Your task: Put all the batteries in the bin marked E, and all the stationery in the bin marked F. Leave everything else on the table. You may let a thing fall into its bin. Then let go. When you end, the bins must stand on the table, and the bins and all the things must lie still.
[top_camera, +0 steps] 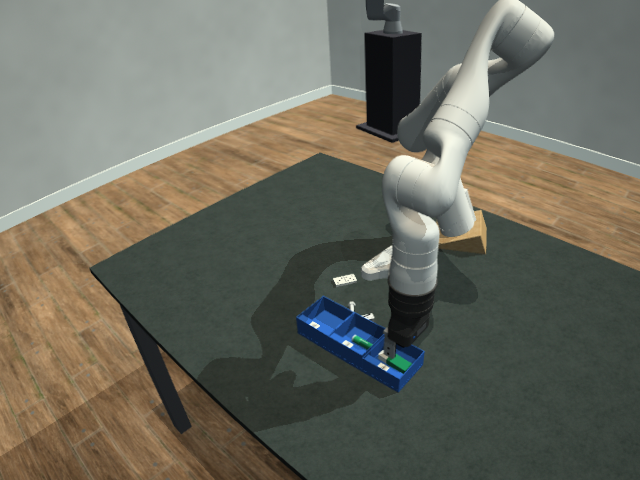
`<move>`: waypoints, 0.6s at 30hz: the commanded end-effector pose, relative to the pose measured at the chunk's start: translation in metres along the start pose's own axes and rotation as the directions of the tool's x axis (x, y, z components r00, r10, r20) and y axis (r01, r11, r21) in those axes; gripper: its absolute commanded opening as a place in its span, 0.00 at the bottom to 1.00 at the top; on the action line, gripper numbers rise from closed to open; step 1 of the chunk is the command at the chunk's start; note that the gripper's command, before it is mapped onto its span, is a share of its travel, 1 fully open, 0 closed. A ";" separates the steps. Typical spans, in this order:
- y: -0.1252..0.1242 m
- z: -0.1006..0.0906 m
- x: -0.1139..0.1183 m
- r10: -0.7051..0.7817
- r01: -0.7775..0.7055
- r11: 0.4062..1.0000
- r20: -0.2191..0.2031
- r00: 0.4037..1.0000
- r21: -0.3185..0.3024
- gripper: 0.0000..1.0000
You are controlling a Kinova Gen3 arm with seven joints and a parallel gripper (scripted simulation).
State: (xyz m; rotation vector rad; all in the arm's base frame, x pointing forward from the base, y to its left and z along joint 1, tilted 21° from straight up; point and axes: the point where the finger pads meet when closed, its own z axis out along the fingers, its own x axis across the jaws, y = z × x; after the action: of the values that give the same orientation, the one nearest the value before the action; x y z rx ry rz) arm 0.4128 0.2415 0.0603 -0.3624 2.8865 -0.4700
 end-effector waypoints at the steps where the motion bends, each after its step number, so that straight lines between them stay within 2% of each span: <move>1: 0.002 -0.006 0.000 -0.002 0.002 1.000 0.001 1.000 0.000 0.62; 6: 0.002 -0.028 0.000 -0.001 0.001 1.000 0.001 1.000 0.000 0.62; 18: 0.002 -0.026 0.000 -0.005 0.005 1.000 0.001 1.000 -0.002 0.62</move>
State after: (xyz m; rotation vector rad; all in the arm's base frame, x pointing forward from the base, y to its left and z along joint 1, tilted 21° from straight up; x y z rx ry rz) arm 0.4068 0.2489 0.0817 -0.3658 2.8871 -0.4701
